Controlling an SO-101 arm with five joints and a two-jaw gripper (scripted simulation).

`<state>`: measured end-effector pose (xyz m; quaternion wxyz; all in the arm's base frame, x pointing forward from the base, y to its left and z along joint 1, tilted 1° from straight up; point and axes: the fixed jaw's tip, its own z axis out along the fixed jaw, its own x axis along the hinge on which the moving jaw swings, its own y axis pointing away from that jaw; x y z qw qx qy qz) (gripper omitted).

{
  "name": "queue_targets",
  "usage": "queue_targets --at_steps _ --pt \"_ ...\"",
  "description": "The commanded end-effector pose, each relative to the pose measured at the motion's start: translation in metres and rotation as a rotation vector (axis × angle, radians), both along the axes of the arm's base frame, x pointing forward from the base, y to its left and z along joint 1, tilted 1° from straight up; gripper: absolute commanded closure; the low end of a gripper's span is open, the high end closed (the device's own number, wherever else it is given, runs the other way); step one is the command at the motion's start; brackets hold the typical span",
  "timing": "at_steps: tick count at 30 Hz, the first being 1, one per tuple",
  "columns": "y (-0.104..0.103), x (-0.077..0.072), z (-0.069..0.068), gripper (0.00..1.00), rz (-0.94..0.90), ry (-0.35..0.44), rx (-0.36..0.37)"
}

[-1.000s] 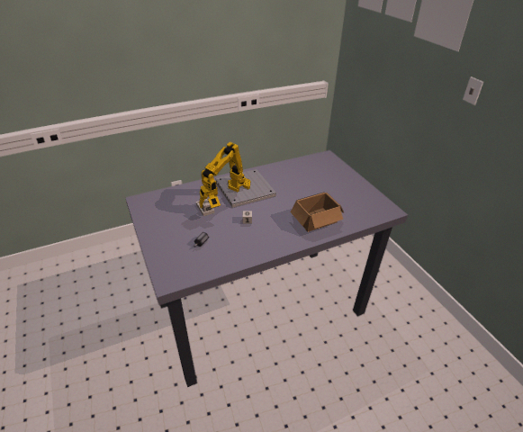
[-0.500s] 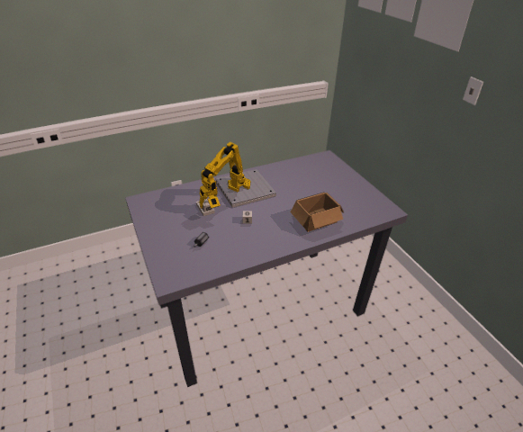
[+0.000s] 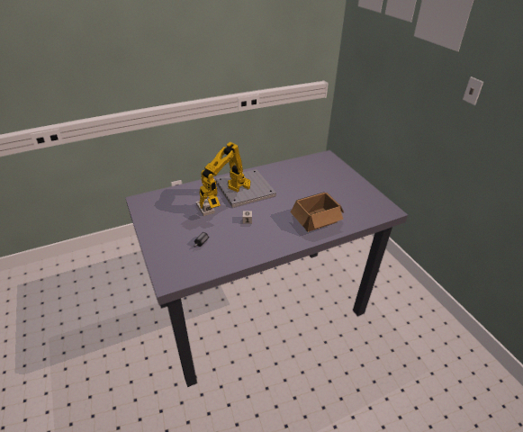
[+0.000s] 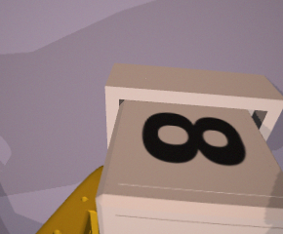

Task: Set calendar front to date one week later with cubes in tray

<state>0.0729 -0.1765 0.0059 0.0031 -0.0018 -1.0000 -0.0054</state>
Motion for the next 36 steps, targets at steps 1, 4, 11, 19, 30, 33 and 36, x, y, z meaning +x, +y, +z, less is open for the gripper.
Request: queue_targets --at_steps 1,4,11,19,30,33,36 --pt "0.0015 -0.0016 -0.0025 0.87 -0.005 0.006 0.021" --pt "0.0015 -0.0016 -0.0025 0.92 -0.005 0.006 0.021" --pt "0.0015 -0.0016 -0.0025 0.99 -0.005 0.006 0.021" --pt "0.0015 -0.0016 -0.0025 1.00 -0.005 0.006 0.021" --pt "0.0014 -0.0016 0.0003 1.00 -0.005 0.006 0.021" --pt "0.0014 -0.0016 0.0005 1.00 -0.005 0.006 0.021" --pt "0.0014 -0.0016 0.0005 1.00 -0.005 0.006 0.021"
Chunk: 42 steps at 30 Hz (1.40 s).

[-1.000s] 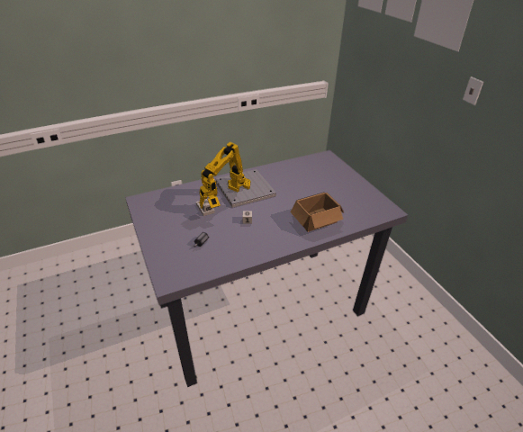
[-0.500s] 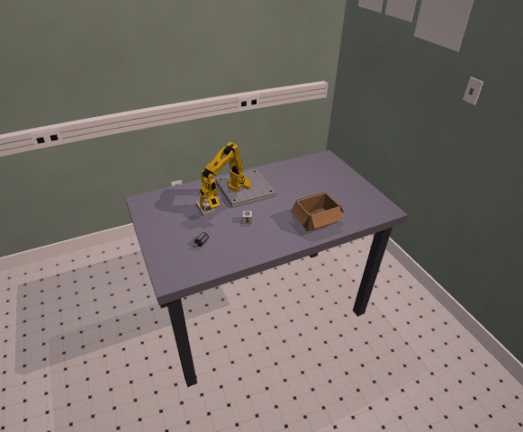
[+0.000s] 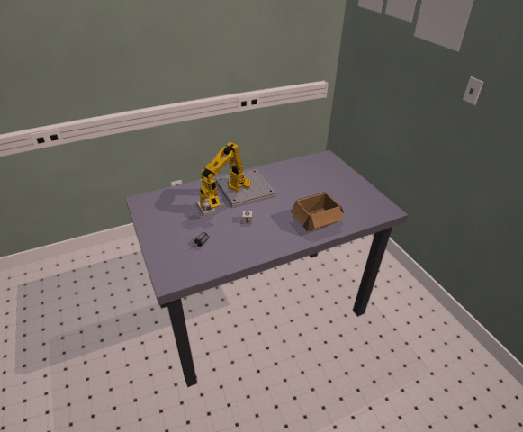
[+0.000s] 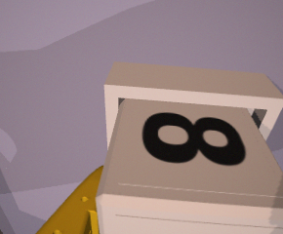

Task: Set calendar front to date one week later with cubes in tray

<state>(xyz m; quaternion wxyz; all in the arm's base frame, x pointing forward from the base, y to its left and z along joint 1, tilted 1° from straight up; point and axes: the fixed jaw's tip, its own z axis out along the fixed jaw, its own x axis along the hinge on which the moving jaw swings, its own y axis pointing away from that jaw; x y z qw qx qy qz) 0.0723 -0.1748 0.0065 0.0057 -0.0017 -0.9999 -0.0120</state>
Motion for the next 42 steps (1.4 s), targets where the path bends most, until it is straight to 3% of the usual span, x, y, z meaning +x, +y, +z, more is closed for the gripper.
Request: queue_targets --at_steps 1,42 --pt "-0.0004 -0.0009 -0.0001 1.00 -0.005 0.001 0.008" --pt "-0.0028 -0.0004 0.0078 1.00 -0.005 0.001 0.008"
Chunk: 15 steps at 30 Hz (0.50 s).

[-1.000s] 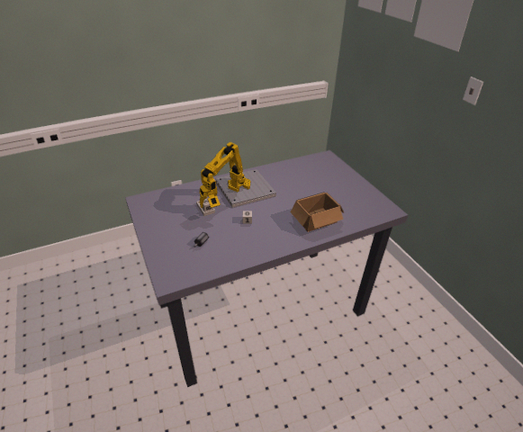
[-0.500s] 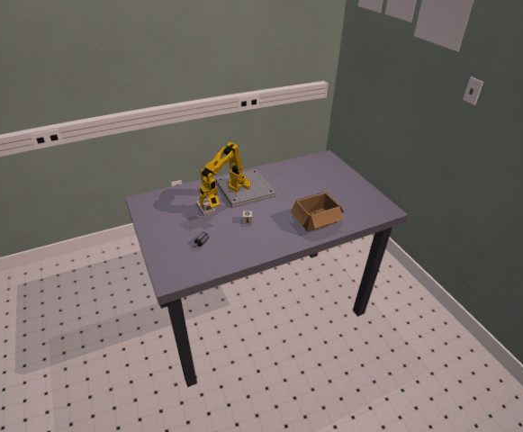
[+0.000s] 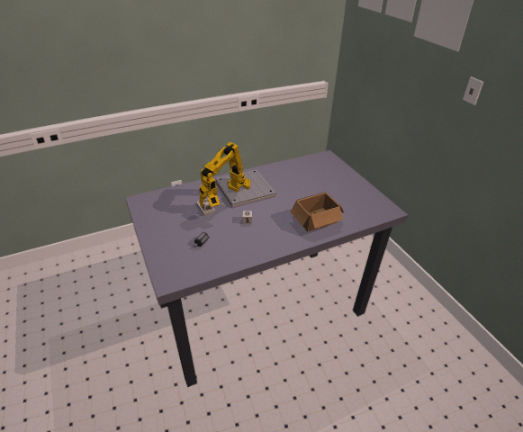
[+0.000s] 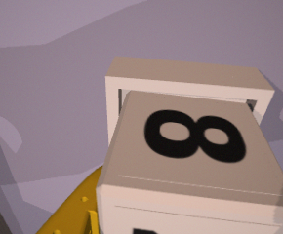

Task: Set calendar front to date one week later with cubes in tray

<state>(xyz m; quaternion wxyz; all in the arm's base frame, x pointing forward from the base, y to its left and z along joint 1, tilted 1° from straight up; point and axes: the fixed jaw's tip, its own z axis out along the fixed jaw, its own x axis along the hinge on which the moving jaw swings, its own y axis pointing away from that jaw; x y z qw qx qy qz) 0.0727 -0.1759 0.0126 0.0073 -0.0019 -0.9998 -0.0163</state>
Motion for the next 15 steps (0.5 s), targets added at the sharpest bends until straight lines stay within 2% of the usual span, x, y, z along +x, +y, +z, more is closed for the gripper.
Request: queue_targets --at_steps 1,15 --pt "-0.0017 -0.0008 0.0021 1.00 -0.005 -0.002 -0.001" --pt "-0.0021 -0.0007 0.0040 1.00 -0.005 -0.002 -0.001"
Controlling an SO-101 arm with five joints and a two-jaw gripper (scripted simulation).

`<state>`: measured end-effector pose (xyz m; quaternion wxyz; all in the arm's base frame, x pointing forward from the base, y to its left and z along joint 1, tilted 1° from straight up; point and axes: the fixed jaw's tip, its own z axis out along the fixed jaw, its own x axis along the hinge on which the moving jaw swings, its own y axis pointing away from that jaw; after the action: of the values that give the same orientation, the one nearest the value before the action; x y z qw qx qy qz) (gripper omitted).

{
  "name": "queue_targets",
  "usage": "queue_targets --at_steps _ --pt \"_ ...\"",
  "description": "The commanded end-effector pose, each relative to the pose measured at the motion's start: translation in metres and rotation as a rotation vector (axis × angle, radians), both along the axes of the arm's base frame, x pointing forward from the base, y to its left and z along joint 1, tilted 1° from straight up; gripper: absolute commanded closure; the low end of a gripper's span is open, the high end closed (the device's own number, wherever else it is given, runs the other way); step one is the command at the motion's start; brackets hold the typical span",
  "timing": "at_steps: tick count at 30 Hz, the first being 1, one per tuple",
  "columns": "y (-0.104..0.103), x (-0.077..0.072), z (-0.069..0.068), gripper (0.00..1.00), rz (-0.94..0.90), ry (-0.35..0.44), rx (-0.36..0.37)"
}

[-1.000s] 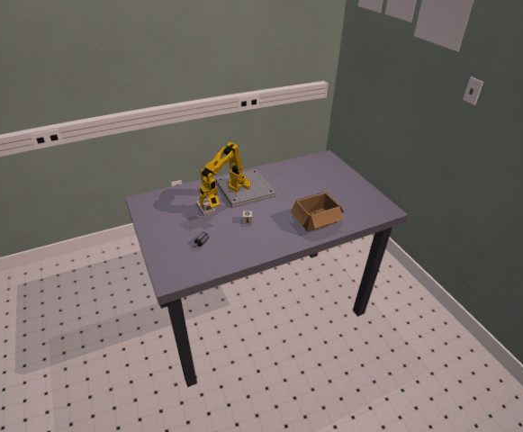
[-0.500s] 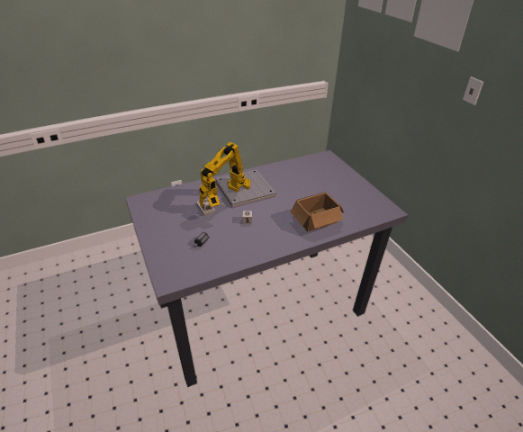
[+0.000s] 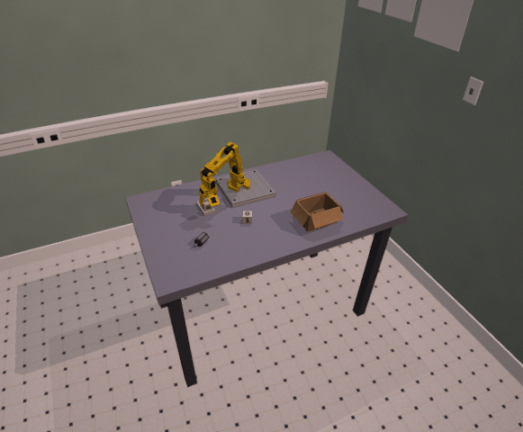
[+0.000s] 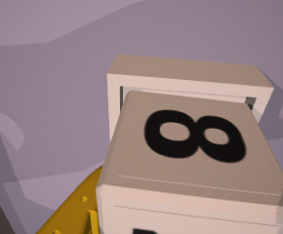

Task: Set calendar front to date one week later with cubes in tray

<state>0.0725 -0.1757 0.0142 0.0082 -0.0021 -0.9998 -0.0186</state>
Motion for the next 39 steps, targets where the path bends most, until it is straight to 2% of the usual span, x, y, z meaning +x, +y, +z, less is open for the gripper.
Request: queue_targets --at_steps 1,31,39 --pt "-0.002 -0.001 0.003 1.00 -0.005 -0.004 -0.006" --pt "-0.003 0.000 0.008 1.00 -0.005 -0.004 -0.005" --pt "-0.002 0.000 0.017 1.00 -0.005 -0.004 -0.006"
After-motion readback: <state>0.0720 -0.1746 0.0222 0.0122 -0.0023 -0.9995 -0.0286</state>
